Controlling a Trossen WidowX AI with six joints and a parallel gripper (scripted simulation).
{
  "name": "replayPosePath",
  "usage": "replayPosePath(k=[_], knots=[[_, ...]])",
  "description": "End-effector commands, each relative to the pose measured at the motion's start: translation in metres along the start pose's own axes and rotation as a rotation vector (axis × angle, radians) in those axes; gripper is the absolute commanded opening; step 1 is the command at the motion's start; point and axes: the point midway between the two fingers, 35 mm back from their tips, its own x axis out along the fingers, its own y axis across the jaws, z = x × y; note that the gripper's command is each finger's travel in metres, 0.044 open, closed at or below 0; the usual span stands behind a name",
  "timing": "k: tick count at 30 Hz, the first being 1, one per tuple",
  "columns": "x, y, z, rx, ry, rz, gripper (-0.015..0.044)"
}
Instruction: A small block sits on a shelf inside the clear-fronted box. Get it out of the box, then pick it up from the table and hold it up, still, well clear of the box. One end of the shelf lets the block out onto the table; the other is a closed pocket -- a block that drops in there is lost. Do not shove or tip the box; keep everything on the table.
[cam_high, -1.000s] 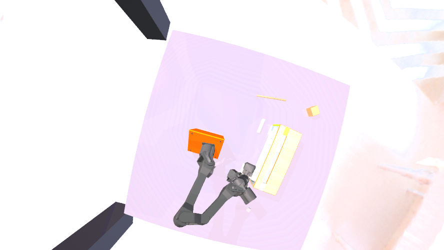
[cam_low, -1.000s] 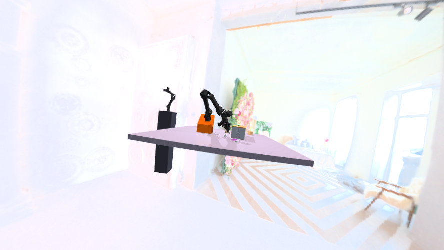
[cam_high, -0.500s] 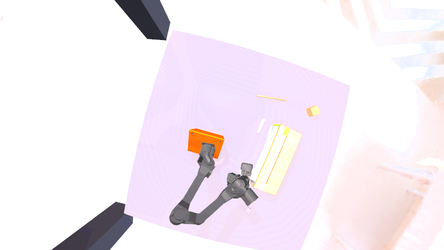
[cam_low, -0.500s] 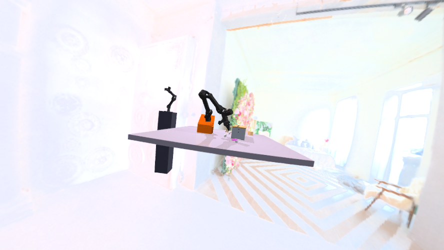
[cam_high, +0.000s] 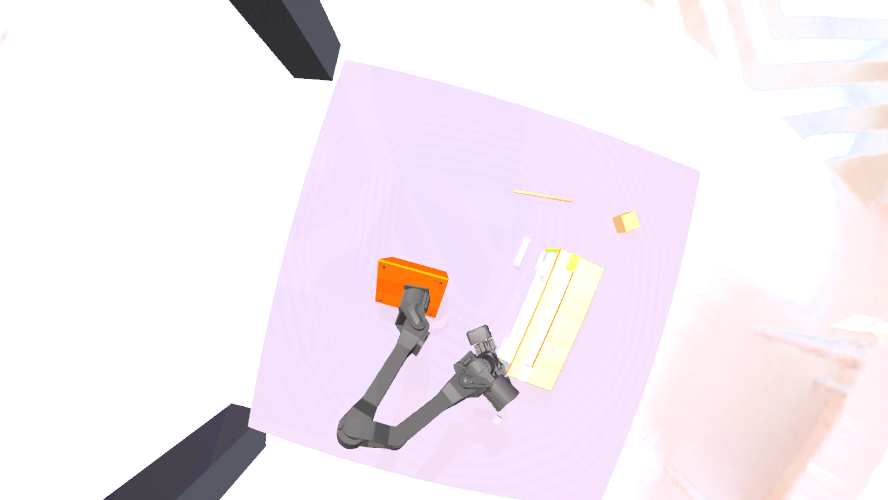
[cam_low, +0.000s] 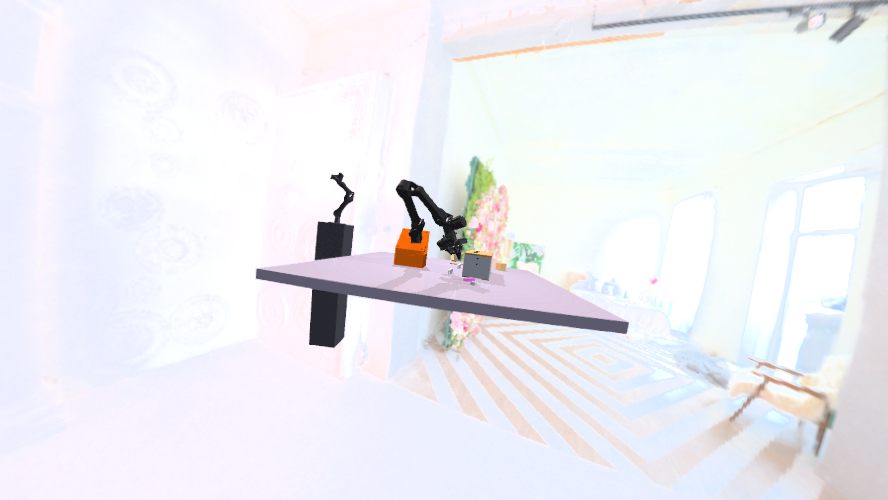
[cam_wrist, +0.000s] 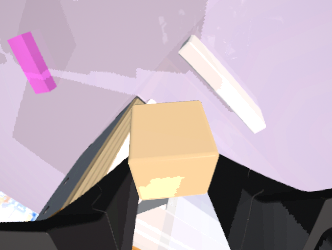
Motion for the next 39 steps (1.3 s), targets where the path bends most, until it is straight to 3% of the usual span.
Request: replayPosePath(k=[1,39], knots=[[-0.004,0.003,-0.001,-0.164,-0.004,0.009,0.0000],[-0.030,0.002,-0.005,-1.641,-0.050,-0.010,0.0000]])
